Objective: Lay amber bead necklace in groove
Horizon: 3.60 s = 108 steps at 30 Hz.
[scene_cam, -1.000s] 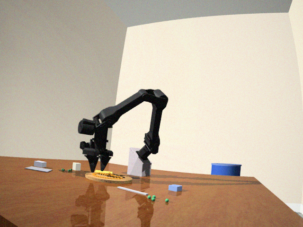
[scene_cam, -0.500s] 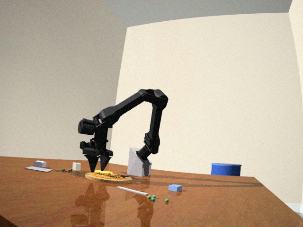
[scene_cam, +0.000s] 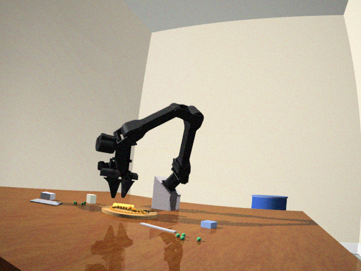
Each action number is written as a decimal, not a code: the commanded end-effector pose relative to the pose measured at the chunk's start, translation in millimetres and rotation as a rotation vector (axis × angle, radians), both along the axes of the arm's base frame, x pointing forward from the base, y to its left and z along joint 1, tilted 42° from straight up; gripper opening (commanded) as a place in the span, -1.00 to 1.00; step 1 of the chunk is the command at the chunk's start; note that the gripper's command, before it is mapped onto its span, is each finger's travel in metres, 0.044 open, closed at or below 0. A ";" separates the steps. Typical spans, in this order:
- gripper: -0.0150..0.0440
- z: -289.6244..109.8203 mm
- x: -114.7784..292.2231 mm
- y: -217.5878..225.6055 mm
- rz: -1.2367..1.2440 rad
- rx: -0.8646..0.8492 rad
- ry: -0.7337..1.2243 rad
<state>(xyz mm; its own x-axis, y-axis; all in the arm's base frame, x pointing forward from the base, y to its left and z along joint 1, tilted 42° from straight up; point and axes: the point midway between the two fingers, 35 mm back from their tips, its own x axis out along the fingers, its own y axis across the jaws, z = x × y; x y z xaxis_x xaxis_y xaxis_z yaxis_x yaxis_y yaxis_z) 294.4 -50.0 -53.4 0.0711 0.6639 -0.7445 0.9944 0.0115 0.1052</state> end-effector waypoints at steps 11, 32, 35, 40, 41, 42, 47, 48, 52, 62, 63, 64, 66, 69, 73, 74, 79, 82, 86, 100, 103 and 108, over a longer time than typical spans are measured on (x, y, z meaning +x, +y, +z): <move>-0.08 -4.5 1.6 5.5 -0.008 -0.003 0.008; -0.08 -25.2 1.0 25.6 -0.007 0.001 0.019; -0.26 -24.1 1.5 23.6 -0.004 -0.005 0.017; -0.49 -24.1 1.5 23.6 -0.004 -0.005 0.017; -0.49 -24.1 1.5 23.6 -0.004 -0.005 0.017; -0.49 -24.1 1.5 23.6 -0.004 -0.005 0.017; -0.49 -24.1 1.5 23.6 -0.004 -0.005 0.017; -0.49 -24.1 1.5 23.6 -0.004 -0.005 0.017; -0.49 -24.1 1.5 23.6 -0.004 -0.005 0.017; -0.49 -24.1 1.5 23.6 -0.004 -0.005 0.017; -0.49 -24.1 1.5 23.6 -0.004 -0.005 0.017; -0.49 -24.1 1.5 23.6 -0.004 -0.005 0.017; -0.49 -24.1 1.5 23.6 -0.004 -0.005 0.017; -0.49 -24.1 1.5 23.6 -0.004 -0.005 0.017; -0.49 -22.5 1.2 22.5 -0.005 -0.003 0.018; -0.49 -20.8 0.9 21.3 -0.006 -0.001 0.019; -0.49 -20.3 -0.8 19.0 -0.007 0.001 0.019; -0.49 -25.2 -6.7 14.1 -0.007 0.000 0.020; -0.49 -27.7 -9.8 11.6 -0.007 0.000 0.020; -0.31 -31.2 -8.4 14.9 -0.007 0.001 0.015; -0.05 -31.2 -8.4 14.9 -0.007 0.001 0.015; 0.40 -31.2 -8.4 14.9 -0.007 0.001 0.015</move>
<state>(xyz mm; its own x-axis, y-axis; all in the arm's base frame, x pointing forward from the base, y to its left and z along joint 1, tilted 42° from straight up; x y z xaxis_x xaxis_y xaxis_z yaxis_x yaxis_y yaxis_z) 285.9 -35.1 -84.7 0.0650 0.6639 -0.7450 0.9959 0.0036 0.0901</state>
